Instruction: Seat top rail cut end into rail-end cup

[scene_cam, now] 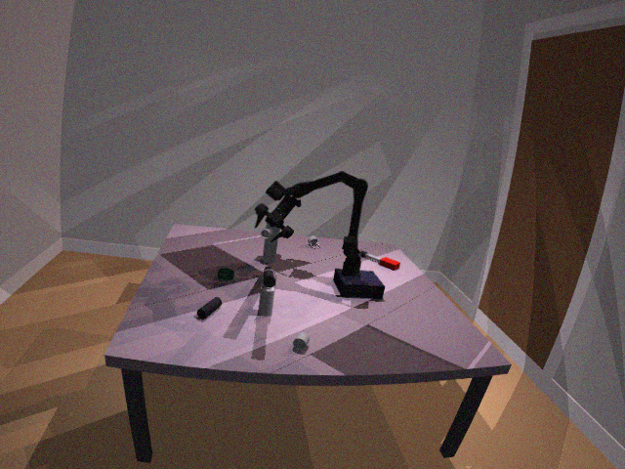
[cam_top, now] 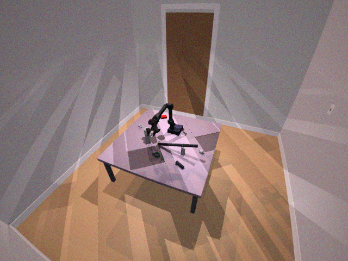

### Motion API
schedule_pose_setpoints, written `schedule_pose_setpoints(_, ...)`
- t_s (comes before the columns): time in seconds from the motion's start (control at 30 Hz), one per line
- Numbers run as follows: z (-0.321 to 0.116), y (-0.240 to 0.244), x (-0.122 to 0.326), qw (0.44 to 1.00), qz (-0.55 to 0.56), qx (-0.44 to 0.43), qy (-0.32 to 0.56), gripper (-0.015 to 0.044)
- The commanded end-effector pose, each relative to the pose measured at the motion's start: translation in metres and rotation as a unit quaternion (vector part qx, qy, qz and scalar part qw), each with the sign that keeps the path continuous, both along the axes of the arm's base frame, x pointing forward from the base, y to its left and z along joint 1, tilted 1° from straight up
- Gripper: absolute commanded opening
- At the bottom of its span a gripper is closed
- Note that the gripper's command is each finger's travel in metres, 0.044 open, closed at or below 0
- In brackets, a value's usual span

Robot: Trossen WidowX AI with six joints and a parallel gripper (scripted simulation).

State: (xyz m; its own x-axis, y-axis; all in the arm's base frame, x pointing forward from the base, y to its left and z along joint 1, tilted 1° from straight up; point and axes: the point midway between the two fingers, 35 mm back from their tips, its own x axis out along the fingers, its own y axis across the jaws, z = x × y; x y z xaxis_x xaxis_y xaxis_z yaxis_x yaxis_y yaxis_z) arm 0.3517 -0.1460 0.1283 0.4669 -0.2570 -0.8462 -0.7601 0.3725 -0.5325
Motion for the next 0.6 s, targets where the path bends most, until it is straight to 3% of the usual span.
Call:
schedule_pose_setpoints(0.0, -0.009, 0.0, 0.001, 1.0, 0.003, 0.002, 0.004, 0.044)
schedule_pose_setpoints(0.4, -0.022, -0.004, 0.007, 1.0, 0.003, 0.001, 0.004, 0.044)
schedule_pose_setpoints(0.57, -0.022, -0.004, 0.007, 1.0, 0.003, 0.001, 0.004, 0.0309)
